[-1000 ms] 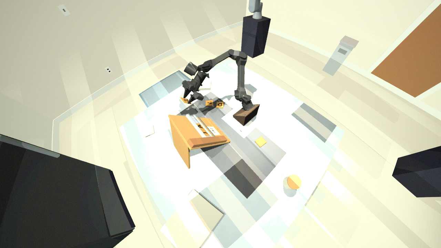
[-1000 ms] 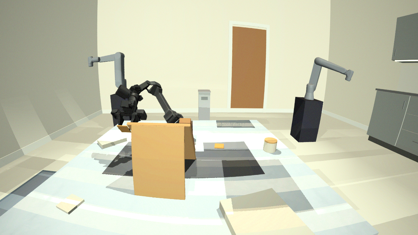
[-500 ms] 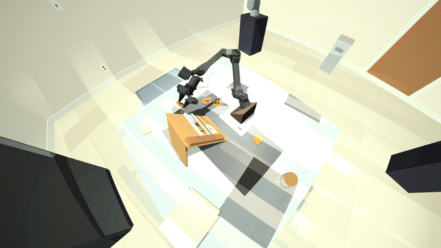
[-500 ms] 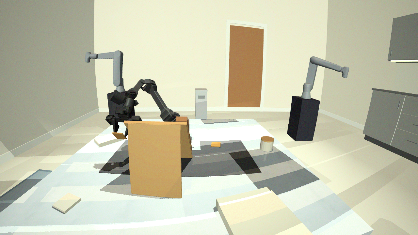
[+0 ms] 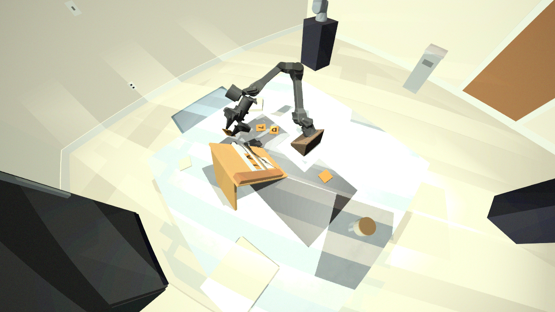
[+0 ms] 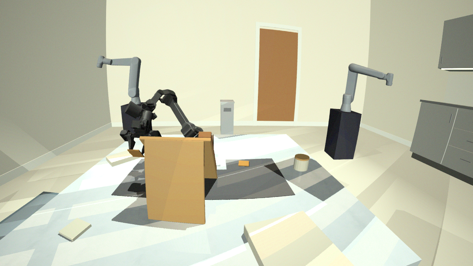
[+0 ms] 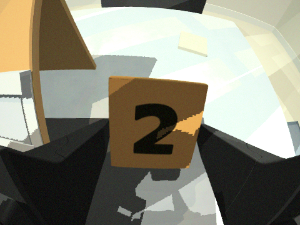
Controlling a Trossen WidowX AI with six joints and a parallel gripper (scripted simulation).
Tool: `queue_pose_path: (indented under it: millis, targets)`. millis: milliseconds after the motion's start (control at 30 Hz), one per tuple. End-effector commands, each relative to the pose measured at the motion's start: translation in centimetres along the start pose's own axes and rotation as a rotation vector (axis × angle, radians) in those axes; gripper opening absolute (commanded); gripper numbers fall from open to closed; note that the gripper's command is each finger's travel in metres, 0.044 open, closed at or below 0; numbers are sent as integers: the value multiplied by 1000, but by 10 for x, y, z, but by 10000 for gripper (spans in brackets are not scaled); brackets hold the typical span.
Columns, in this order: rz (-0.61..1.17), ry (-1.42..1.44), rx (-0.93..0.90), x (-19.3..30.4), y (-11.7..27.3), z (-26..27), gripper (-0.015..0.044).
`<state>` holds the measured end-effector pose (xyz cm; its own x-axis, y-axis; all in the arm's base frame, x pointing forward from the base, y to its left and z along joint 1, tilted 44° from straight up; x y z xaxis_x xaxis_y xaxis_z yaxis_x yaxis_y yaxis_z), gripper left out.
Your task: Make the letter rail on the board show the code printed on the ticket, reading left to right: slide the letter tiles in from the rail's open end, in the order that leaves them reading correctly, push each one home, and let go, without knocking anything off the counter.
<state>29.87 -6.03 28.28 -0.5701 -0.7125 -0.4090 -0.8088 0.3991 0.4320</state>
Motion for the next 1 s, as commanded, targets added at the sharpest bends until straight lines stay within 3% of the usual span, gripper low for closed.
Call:
queue_pose_path:
  millis: [0, 967]
  targets:
    - [4, -3, 1, 1, 0, 3, 0]
    - [4, -4, 0, -1, -2, 18, 0]
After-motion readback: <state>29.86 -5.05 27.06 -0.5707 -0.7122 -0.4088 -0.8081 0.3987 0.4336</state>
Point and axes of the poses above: the point midway between the two fingers, 35 mm back from their tips, its own y axis back along the fingers, its own z axis across the jaws, x = y × z, the point moved 5 cm from there along y, back along the fingers, and after that the axes turned 13 degrees about y, right-handed, at the moved point
